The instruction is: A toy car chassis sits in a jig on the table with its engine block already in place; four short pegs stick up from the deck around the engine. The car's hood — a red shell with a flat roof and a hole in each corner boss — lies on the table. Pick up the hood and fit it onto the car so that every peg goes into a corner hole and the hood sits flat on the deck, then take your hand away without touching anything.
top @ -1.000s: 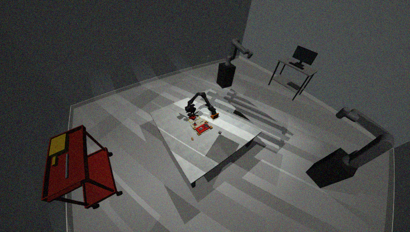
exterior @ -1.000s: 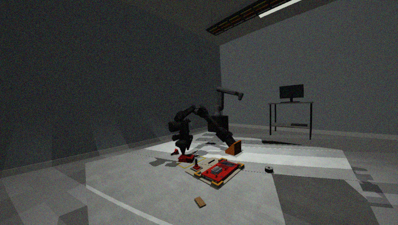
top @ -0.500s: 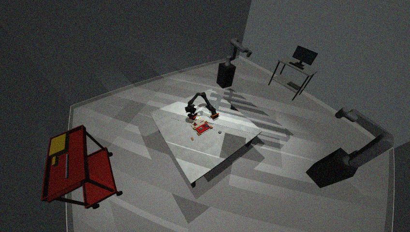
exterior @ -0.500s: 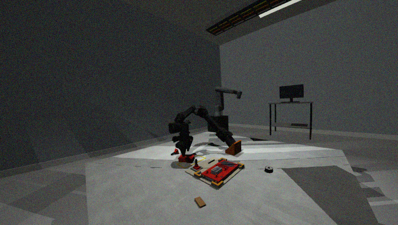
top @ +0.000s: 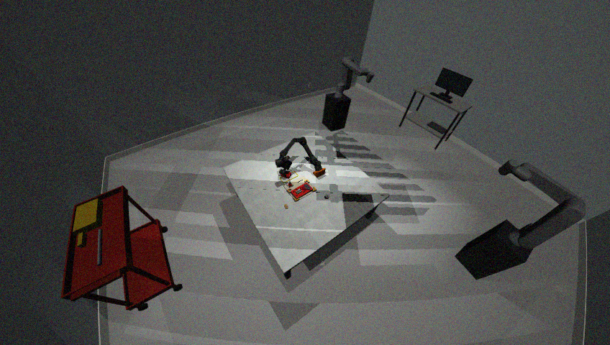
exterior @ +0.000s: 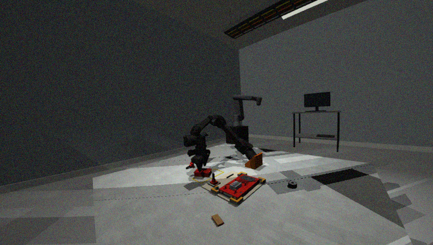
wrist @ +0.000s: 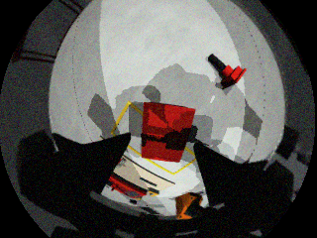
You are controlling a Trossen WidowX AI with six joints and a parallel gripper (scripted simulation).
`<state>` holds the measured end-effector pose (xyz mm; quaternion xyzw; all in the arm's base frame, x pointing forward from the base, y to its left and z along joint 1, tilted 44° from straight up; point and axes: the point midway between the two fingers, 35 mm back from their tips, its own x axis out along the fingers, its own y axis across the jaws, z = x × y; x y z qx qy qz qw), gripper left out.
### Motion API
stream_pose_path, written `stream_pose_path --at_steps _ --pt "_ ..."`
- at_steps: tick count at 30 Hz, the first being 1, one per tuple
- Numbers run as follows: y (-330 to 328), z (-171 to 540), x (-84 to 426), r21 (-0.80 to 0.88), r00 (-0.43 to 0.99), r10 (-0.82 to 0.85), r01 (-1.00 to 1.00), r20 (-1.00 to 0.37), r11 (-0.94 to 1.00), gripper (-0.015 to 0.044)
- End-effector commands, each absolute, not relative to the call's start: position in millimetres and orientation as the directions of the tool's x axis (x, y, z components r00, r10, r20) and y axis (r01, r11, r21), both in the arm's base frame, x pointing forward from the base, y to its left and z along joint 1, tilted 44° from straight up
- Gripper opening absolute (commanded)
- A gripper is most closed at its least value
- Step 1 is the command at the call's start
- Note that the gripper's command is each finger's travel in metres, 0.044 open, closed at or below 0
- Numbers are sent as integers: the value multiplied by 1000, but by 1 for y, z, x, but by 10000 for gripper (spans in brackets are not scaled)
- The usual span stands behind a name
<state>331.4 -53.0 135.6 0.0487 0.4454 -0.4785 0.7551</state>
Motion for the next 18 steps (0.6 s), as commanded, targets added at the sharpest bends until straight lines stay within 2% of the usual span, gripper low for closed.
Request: stream_pose_path --at_steps 1,18 --pt "-57 132 330 -364 138 -683 762 -717 536 440" --pt "-61 127 330 -364 138 -684 762 -717 535 440"
